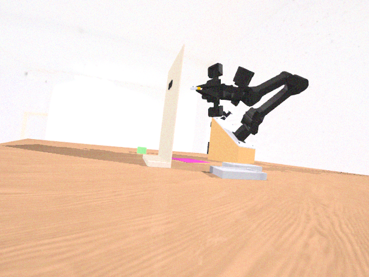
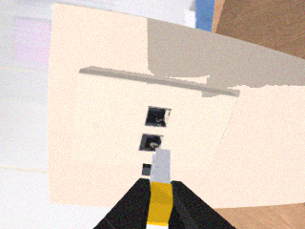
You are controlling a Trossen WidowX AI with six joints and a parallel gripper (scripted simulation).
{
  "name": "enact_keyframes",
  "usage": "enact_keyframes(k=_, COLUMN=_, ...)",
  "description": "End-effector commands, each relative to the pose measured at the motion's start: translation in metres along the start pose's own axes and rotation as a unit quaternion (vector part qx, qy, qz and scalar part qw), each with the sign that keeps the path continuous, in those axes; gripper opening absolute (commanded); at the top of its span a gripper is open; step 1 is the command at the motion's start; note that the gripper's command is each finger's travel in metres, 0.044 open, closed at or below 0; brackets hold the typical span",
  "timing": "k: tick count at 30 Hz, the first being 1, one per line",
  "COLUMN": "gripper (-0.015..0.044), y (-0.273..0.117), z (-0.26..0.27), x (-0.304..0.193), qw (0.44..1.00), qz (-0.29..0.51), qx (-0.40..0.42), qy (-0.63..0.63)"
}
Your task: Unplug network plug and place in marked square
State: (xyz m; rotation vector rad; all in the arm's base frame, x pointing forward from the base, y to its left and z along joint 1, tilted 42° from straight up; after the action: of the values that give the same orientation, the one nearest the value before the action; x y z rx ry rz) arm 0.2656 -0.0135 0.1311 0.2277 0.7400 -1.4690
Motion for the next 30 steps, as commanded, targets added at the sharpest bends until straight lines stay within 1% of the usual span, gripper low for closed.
enact_keyframes(k=1, gripper=0.0000, y=0.006, z=-0.008, x=0.008, qw=0.999, qz=-0.007, qx=-0.036, qy=-0.011)
enact_keyframes(k=15, gripper=0.0000, y=0.016, z=-0.041, x=0.038, qw=0.986, qz=-0.019, qx=-0.165, qy=-0.027)
enact_keyframes(k=30, gripper=0.0000, y=0.016, z=-0.077, x=0.065, qw=0.957, qz=-0.003, qx=-0.290, qy=-0.014)
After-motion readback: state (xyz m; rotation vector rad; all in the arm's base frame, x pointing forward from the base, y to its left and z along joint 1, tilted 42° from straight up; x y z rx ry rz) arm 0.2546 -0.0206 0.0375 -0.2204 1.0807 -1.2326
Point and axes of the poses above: the point midway between the two fingers, 35 mm back from their tips, its own y axis out along the fingers, its own z axis across the jaws, x = y × z, the point moved 7 cm from there along -y, back along the fingers, and after that the axes turned 1 degree about -y, right-handed, at the moved point
